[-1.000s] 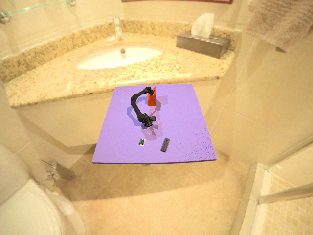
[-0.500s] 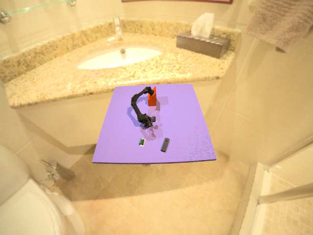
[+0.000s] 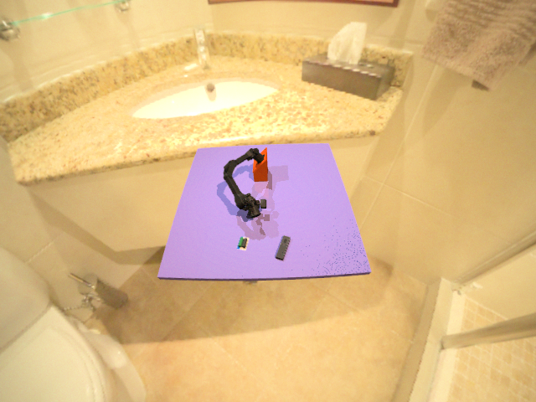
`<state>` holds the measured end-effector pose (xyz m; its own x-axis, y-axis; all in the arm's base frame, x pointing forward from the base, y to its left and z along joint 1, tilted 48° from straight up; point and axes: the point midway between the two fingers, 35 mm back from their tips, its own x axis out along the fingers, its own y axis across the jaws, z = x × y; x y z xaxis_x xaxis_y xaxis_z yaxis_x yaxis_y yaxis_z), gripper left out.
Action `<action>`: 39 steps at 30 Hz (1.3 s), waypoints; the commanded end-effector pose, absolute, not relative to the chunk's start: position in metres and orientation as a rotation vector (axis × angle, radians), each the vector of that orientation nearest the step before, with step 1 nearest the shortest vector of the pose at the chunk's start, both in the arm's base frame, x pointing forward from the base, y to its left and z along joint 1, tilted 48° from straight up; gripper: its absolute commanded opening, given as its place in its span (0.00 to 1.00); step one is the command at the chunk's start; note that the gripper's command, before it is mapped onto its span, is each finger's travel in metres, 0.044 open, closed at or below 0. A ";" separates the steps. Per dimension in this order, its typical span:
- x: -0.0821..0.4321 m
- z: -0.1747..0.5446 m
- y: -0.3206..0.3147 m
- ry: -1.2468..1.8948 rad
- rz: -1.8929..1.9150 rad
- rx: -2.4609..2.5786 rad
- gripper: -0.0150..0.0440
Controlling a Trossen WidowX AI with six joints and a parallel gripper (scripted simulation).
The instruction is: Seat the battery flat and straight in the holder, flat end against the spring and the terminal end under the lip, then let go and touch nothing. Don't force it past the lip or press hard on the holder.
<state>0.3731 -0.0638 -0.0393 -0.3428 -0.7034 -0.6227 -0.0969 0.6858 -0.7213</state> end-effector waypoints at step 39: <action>0.376 -0.049 -0.066 1.697 -0.611 -0.643 0.37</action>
<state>0.3706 -0.0664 -0.0444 -0.2108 -0.7043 -0.6779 -0.1084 0.7060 -0.6998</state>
